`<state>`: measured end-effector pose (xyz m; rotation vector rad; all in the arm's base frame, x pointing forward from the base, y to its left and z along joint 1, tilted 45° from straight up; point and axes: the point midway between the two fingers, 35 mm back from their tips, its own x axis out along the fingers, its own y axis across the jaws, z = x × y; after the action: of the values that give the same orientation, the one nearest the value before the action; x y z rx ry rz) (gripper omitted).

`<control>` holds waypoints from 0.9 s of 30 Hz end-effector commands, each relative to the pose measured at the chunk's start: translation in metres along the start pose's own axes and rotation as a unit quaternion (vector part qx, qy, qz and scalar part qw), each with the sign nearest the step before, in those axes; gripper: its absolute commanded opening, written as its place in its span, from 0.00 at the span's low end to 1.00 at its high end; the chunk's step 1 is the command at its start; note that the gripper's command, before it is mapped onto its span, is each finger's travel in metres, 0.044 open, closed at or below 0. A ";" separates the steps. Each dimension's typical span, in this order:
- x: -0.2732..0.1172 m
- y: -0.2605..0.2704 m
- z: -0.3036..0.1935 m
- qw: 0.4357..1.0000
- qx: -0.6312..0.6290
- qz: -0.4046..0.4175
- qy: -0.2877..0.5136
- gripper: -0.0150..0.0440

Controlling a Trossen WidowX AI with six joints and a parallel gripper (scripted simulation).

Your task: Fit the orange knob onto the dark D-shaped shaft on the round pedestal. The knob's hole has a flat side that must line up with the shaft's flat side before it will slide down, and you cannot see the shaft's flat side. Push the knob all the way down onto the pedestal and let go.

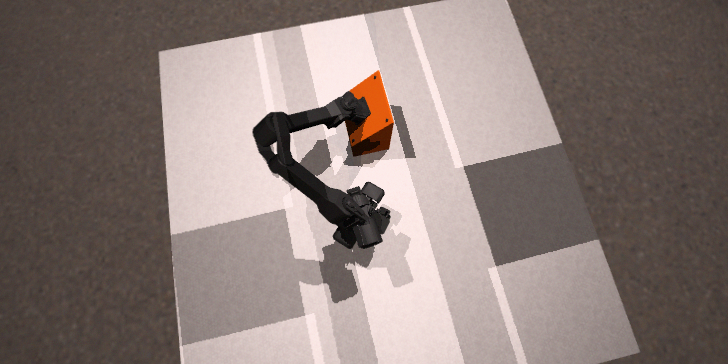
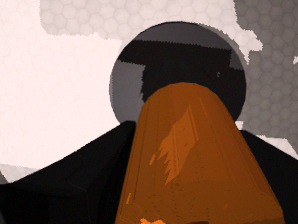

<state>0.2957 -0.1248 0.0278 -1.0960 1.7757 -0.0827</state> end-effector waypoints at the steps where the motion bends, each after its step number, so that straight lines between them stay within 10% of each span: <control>1: 0.001 0.000 0.000 1.000 -0.004 -0.001 0.001 0.25; 27: -0.006 0.001 0.001 1.000 0.007 -0.001 0.001 0.25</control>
<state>0.2949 -0.1236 0.0282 -1.0674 1.7712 -0.1163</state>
